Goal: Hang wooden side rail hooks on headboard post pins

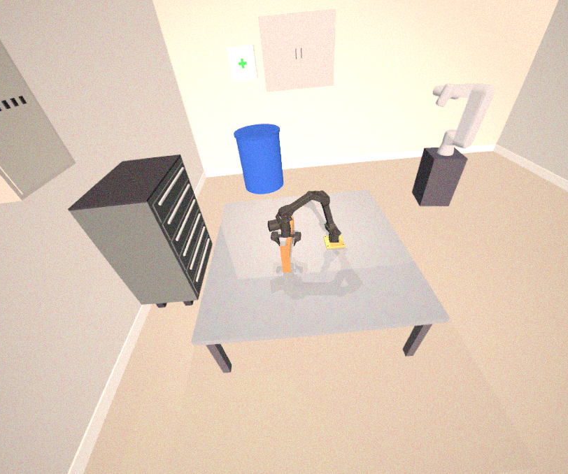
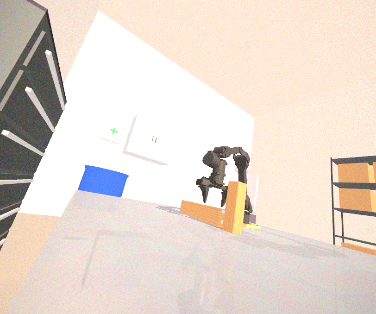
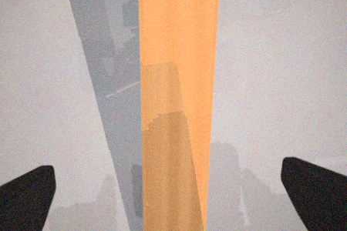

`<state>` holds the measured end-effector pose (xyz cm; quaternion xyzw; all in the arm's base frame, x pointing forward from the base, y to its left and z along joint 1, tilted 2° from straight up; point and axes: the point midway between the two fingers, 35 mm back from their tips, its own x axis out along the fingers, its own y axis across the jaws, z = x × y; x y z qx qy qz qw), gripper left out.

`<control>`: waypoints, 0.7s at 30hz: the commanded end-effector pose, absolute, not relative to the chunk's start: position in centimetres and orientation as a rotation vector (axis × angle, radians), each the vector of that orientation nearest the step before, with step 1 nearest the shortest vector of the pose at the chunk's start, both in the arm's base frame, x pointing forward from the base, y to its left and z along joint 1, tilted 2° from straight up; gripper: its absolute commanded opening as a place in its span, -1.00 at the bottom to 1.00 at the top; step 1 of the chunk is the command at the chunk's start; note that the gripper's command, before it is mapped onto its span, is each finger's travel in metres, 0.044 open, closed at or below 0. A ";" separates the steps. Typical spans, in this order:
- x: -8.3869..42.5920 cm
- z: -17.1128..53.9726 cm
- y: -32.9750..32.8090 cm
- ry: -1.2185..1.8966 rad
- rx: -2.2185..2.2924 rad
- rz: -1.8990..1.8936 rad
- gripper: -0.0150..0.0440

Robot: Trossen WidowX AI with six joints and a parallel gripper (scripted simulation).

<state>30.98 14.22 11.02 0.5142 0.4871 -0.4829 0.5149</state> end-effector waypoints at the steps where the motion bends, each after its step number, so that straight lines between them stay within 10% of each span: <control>1: 31.0 10.0 14.1 1.169 1.226 -1.174 1.00; 21: 31.1 6.8 14.1 1.169 1.226 -1.174 1.00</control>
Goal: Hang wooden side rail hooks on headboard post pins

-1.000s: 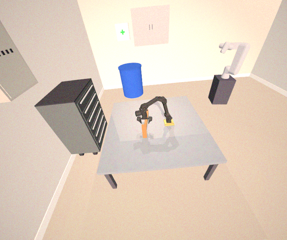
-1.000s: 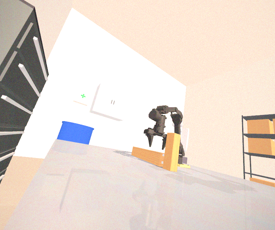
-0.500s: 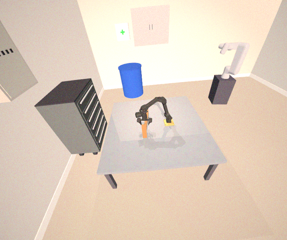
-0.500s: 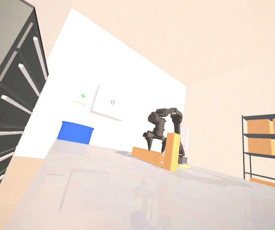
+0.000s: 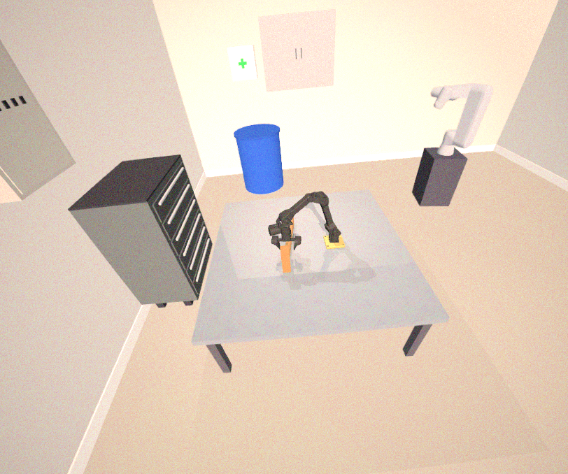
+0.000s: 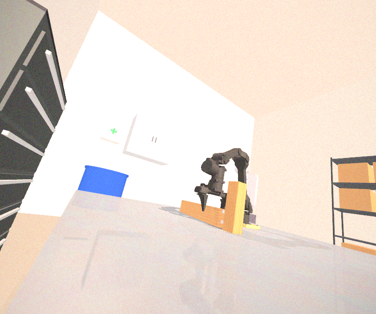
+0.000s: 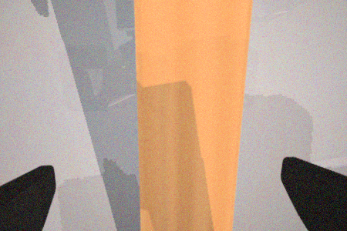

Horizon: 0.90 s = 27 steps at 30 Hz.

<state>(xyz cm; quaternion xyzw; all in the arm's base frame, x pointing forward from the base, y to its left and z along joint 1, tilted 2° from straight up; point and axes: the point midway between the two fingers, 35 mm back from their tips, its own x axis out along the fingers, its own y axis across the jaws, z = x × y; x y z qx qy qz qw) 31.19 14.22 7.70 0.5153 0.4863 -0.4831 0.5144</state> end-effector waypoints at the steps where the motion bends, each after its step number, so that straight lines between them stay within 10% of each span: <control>1: 31.1 6.6 14.1 1.169 1.226 -1.175 1.00; 15: 31.0 5.3 14.0 1.169 1.226 -1.175 1.00; 27: 31.0 5.3 14.0 1.169 1.226 -1.175 -0.07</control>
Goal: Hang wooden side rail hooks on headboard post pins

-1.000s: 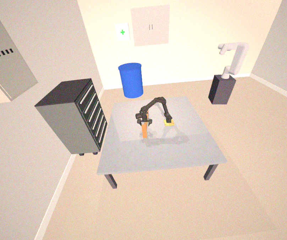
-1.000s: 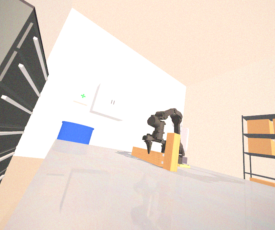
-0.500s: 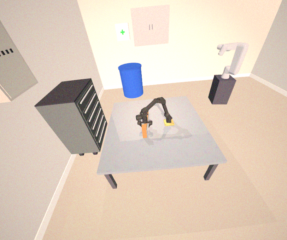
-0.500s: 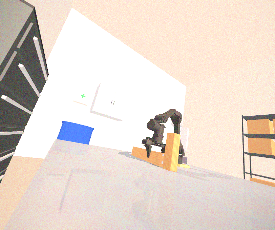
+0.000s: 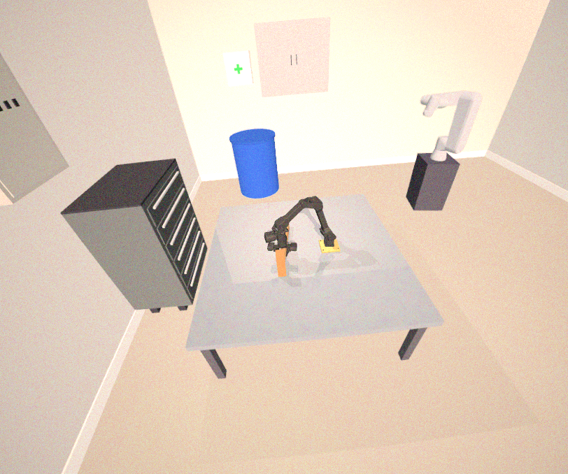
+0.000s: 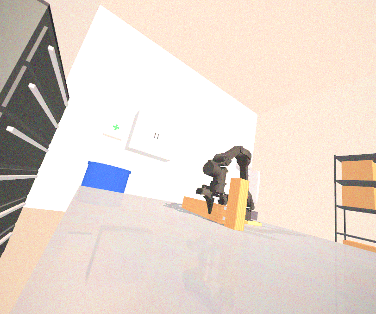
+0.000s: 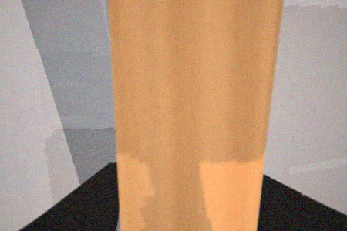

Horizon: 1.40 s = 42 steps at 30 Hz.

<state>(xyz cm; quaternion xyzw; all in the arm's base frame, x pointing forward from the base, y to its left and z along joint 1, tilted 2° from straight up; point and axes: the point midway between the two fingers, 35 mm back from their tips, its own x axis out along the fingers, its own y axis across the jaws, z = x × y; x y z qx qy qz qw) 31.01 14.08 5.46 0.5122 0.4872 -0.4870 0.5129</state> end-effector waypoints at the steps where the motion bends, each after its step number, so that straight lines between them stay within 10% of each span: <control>1: 31.0 5.3 14.0 1.169 1.226 -1.175 -0.09; 10: 31.0 5.3 14.0 1.169 1.226 -1.175 -0.49; 42: 32.4 5.7 14.2 1.236 1.107 -1.061 -0.49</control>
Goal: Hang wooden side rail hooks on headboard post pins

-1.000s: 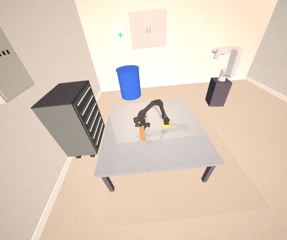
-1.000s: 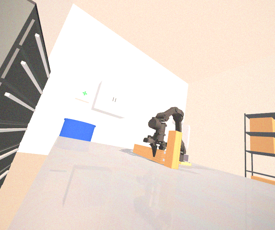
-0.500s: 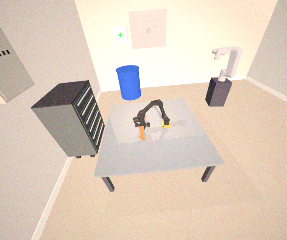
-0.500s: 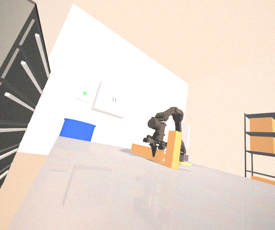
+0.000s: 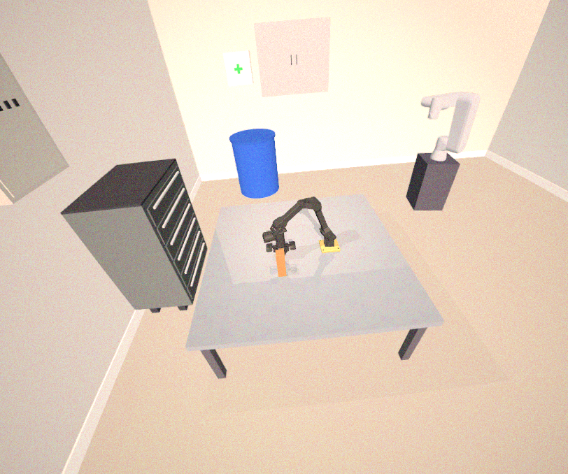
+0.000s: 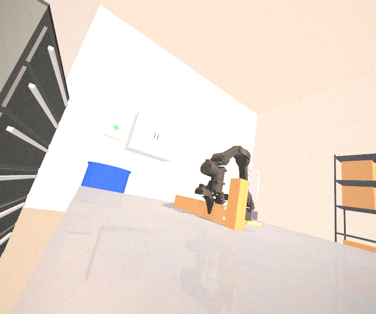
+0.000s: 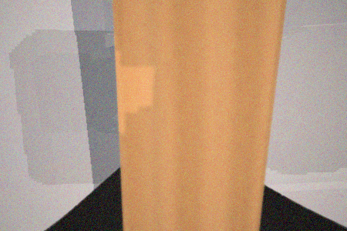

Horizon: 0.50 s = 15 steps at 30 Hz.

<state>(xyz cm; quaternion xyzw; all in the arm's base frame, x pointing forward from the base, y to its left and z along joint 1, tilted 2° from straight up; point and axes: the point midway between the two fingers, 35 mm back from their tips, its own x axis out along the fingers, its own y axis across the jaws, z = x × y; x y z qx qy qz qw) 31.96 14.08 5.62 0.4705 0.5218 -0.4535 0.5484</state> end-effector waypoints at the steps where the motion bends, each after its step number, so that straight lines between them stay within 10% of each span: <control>1: 32.4 5.7 14.2 1.236 1.108 -1.061 -0.49; 15: 33.0 5.7 14.3 1.236 1.108 -1.060 -0.49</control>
